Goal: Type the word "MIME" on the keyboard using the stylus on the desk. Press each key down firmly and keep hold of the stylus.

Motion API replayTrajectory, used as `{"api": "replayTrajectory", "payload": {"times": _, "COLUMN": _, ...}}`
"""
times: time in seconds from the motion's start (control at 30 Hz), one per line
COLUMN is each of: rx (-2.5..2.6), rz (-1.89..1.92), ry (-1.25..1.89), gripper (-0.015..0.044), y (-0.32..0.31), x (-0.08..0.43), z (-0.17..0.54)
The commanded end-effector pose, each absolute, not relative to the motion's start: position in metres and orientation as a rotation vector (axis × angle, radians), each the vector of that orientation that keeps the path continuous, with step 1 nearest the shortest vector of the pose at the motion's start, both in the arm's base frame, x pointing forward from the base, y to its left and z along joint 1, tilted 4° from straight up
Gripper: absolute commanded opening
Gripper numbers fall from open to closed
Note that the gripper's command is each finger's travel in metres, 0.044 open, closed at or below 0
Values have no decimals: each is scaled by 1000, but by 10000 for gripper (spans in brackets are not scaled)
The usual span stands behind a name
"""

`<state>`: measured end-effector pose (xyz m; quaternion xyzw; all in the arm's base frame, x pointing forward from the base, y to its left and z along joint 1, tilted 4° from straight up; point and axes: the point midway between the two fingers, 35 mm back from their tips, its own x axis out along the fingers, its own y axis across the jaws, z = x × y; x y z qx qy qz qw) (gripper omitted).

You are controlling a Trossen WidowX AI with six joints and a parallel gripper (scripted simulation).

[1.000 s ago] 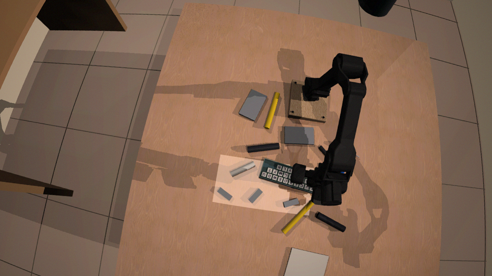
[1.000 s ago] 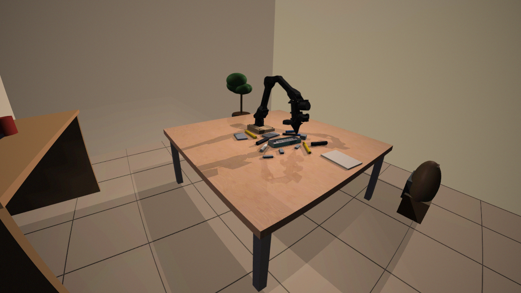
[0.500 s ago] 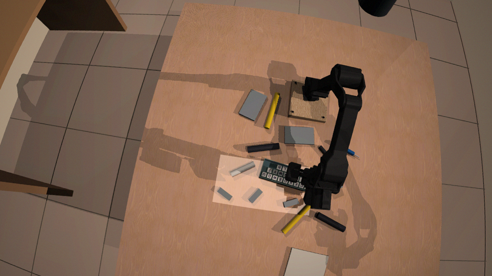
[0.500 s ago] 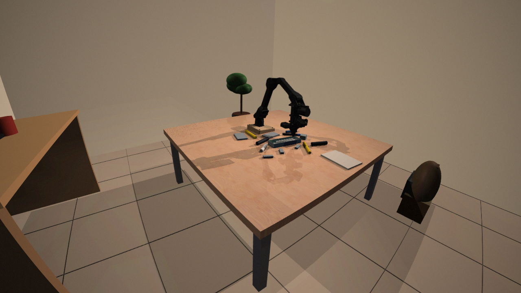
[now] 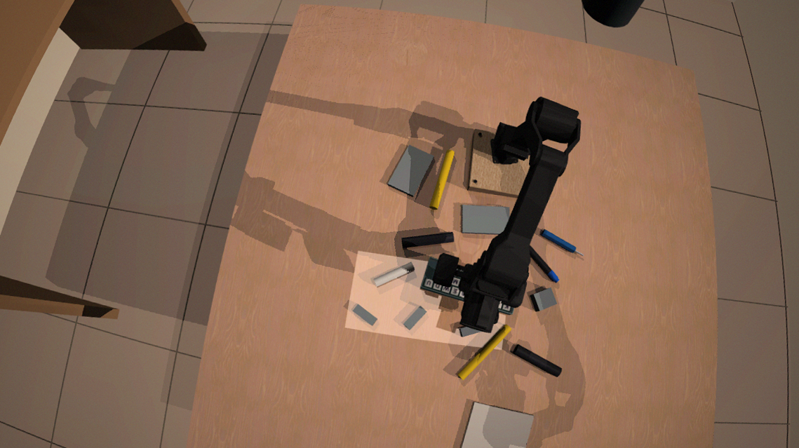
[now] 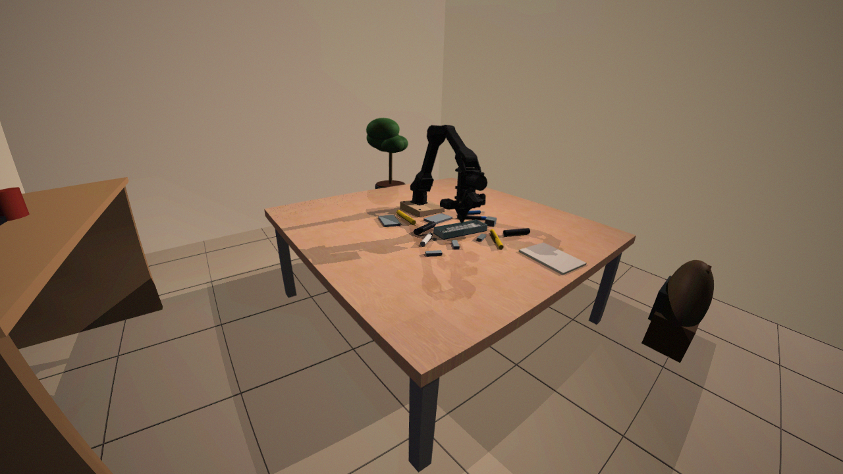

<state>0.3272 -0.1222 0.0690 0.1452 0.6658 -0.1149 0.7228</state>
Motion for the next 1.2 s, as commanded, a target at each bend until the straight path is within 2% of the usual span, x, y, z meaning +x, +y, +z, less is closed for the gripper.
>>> {"api": "replayTrajectory", "payload": {"times": 0.0, "rx": 319, "rz": -246, "ry": 1474, "gripper": 0, "y": -130, "x": 323, "z": 67}}
{"api": "replayTrajectory", "payload": {"times": 0.2, "rx": 315, "rz": -251, "ry": 1475, "gripper": 0, "y": -188, "x": 300, "z": 63}}
{"api": "replayTrajectory", "payload": {"times": 0.53, "rx": 315, "rz": -250, "ry": 1475, "gripper": 0, "y": -187, "x": 300, "z": 63}}
{"api": "replayTrajectory", "payload": {"times": 0.73, "rx": 317, "rz": -248, "ry": 1477, "gripper": 0, "y": -149, "x": 280, "z": 62}}
{"api": "replayTrajectory", "payload": {"times": 1.17, "rx": 317, "rz": -248, "ry": 1477, "gripper": 0, "y": -147, "x": 281, "z": 62}}
